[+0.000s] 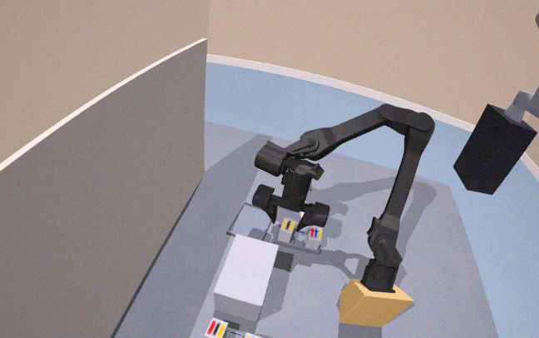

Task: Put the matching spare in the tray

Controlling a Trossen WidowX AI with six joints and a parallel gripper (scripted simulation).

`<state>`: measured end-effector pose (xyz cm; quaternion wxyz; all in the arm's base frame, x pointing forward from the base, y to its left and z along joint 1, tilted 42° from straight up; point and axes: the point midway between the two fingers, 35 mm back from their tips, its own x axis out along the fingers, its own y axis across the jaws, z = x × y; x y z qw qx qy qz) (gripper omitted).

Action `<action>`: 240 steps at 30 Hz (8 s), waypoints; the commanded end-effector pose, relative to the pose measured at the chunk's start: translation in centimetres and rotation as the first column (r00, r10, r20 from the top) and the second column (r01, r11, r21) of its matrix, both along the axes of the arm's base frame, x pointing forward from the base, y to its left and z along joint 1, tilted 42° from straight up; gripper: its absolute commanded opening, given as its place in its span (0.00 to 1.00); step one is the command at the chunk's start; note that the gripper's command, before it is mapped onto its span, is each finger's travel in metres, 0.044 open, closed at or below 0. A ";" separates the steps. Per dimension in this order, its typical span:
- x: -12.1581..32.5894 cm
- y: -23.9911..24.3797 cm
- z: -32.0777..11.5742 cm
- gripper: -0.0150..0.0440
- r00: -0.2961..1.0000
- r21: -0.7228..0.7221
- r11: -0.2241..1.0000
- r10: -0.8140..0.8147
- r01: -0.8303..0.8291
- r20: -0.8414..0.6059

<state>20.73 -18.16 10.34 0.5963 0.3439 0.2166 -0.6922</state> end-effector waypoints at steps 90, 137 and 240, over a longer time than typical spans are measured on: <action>-0.8 -1.6 -1.9 0.76 1.000 0.000 1.000 0.004 -0.004 -0.011; -0.8 -1.6 -1.8 0.50 1.000 -0.004 1.000 0.001 -0.001 -0.008; 9.8 6.0 10.9 0.25 1.000 0.006 1.000 0.004 -0.004 -0.006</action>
